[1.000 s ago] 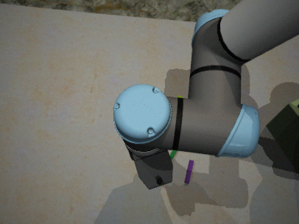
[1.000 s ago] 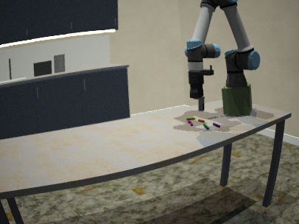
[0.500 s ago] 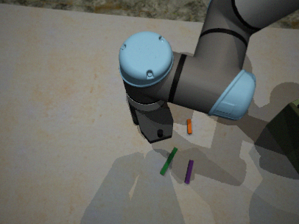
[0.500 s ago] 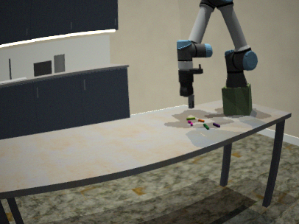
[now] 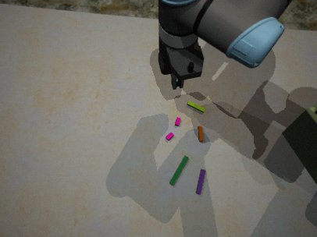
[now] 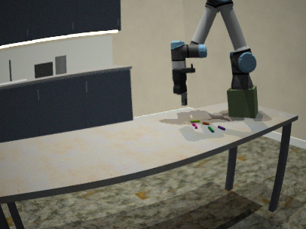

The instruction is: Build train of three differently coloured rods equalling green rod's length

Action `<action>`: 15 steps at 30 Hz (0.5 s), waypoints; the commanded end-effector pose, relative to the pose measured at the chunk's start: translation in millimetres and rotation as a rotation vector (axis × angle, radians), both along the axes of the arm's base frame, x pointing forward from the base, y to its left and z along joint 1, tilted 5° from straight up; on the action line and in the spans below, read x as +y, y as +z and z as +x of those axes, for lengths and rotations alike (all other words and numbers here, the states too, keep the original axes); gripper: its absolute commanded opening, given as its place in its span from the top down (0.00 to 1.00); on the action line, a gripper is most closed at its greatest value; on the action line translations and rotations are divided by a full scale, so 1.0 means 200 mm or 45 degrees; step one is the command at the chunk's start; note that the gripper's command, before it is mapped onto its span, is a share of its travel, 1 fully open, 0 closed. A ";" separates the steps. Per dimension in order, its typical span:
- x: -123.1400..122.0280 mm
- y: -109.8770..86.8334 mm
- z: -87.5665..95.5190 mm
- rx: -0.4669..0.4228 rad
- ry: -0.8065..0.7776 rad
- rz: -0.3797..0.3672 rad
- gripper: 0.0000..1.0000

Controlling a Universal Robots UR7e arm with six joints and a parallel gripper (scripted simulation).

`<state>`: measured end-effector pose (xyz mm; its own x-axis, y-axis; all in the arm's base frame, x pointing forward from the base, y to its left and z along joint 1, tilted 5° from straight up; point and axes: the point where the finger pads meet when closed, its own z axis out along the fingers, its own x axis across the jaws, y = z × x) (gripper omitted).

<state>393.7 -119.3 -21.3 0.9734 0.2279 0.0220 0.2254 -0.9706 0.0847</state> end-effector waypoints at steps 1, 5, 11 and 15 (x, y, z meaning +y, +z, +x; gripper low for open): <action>-0.18 0.01 -0.10 -0.004 -0.025 -0.003 0.76; -0.24 0.02 -0.14 -0.006 -0.033 -0.004 0.76; -0.26 0.02 -0.15 -0.006 -0.036 -0.004 0.76; -0.26 0.02 -0.15 -0.006 -0.036 -0.004 0.76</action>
